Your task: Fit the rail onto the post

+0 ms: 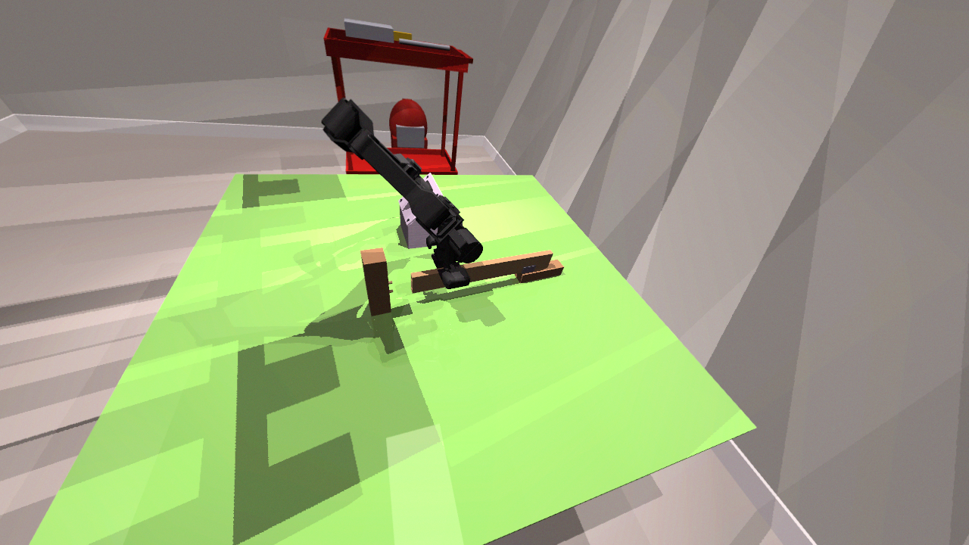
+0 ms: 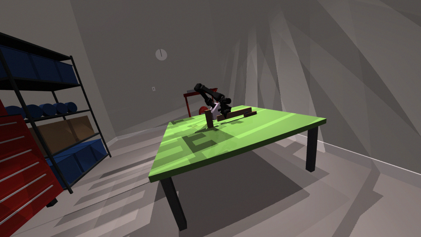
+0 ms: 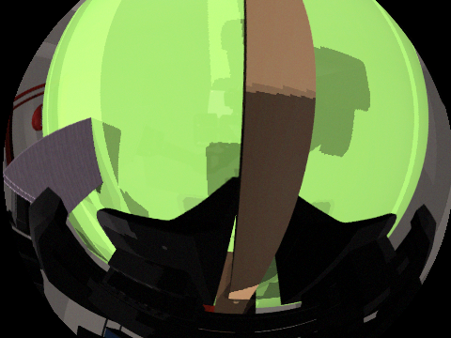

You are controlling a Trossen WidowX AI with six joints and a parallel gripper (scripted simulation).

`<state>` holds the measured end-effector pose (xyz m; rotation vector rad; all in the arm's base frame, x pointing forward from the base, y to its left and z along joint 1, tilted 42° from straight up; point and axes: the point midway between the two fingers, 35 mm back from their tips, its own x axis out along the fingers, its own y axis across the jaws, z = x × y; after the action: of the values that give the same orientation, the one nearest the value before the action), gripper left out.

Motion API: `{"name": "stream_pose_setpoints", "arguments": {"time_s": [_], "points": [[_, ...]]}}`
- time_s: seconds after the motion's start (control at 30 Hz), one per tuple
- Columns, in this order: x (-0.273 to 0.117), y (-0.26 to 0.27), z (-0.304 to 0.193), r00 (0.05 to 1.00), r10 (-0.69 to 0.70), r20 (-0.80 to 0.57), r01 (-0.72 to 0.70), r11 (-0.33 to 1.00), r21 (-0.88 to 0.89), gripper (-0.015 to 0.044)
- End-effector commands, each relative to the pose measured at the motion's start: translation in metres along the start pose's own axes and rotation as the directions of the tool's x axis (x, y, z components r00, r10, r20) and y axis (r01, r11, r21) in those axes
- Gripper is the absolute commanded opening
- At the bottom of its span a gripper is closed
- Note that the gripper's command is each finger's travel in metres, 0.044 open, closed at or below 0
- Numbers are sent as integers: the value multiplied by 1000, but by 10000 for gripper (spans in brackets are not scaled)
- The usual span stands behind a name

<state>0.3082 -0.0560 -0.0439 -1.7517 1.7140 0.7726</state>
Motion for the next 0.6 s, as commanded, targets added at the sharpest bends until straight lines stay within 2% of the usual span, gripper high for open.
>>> {"name": "stream_pose_setpoints", "arguments": {"time_s": [0.0,0.57], "points": [[-2,-1,-2,1000,-6,2,6,1000,-3,0],[-4,-1,-7,1000,-6,2,6,1000,-3,0]]}}
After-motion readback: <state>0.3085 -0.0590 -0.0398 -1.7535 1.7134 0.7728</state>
